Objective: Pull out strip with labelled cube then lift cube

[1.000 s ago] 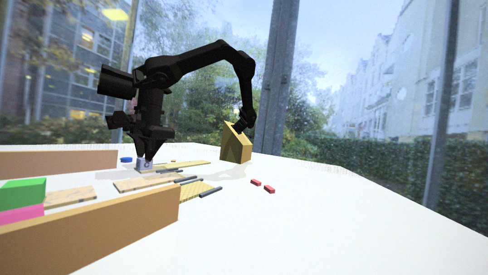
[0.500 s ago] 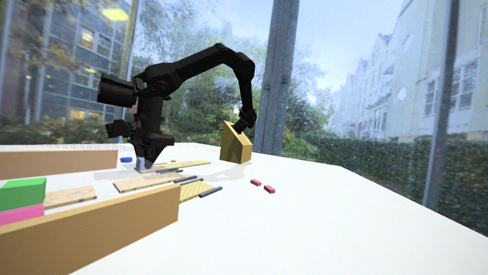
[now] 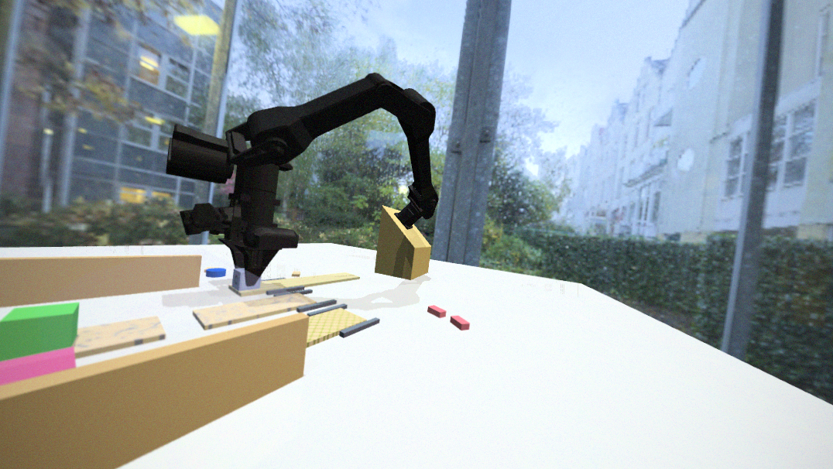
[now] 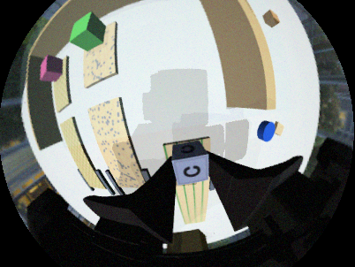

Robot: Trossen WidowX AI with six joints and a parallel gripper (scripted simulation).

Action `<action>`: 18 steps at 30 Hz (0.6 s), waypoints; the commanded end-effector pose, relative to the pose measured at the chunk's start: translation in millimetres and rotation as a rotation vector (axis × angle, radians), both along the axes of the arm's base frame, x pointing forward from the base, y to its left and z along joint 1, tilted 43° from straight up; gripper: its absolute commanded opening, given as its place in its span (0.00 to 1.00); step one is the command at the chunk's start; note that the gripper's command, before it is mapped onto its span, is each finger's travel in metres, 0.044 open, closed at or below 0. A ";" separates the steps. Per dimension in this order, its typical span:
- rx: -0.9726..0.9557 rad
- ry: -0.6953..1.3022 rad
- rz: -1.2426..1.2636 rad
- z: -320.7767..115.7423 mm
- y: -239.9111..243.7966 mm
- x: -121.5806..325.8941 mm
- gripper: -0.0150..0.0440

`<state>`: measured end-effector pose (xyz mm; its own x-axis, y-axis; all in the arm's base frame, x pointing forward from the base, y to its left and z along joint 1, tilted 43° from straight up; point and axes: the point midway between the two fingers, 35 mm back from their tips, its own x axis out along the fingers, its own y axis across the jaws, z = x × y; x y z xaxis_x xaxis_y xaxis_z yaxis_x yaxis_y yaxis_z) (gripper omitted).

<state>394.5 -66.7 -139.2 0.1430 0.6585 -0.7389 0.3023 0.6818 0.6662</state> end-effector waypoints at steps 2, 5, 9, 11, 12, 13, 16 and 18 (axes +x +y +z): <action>0.000 0.001 0.000 7.8 -3.0 -11.6 0.25; 0.000 0.003 -0.001 14.8 -5.0 -22.4 0.25; 0.000 0.005 -0.002 23.5 -6.8 -37.3 0.25; 0.000 0.006 -0.002 27.6 -7.3 -45.0 0.25; 0.000 0.007 -0.002 29.8 -7.5 -48.8 0.25; 0.001 0.007 -0.003 32.0 -7.7 -52.6 0.25; 0.003 0.008 -0.004 37.4 -7.9 -61.6 0.25; 0.004 0.008 -0.004 37.7 -7.9 -62.3 0.25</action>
<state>341.1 -74.5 -105.1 0.1436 0.6605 -0.7370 0.3110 0.6768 0.6672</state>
